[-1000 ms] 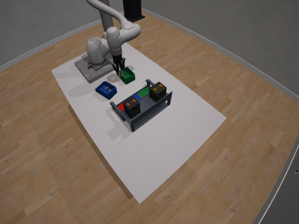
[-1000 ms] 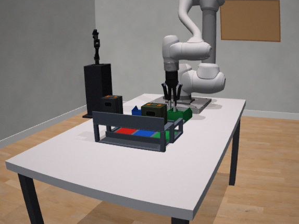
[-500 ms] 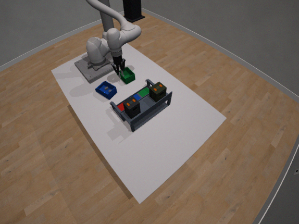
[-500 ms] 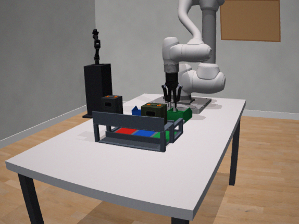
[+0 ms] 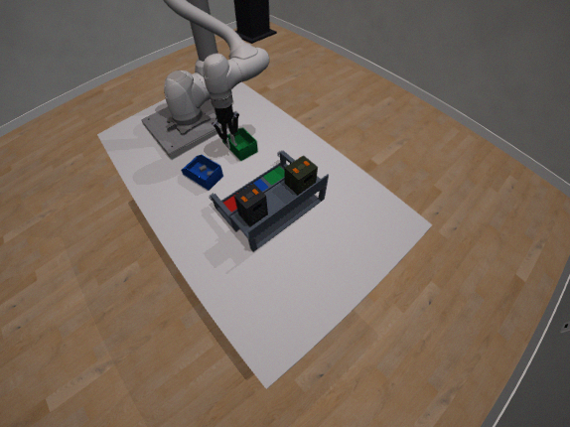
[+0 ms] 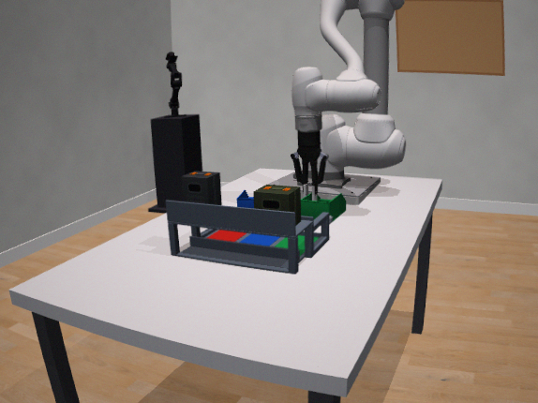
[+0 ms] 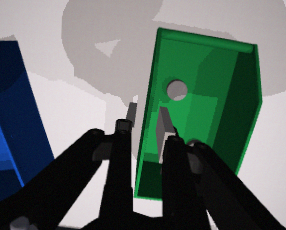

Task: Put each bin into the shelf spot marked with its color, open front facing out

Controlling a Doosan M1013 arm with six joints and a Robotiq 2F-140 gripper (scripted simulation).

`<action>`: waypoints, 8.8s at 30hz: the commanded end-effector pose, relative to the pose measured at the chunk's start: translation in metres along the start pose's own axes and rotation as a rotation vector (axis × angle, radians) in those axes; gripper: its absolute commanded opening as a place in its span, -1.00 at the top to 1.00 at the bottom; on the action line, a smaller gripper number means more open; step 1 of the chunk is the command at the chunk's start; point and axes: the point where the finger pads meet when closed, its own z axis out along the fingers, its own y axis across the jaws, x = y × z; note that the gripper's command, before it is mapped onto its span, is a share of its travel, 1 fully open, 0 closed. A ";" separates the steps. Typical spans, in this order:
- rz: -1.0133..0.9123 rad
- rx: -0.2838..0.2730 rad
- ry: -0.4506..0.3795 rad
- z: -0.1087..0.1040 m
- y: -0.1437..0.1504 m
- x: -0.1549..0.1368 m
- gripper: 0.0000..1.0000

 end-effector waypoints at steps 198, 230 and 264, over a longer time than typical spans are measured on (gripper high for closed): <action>0.000 0.000 0.000 -0.086 0.000 0.000 0.80; -0.015 0.000 0.000 -0.086 0.007 -0.032 0.80; -0.042 0.000 0.000 -0.086 0.019 -0.089 0.80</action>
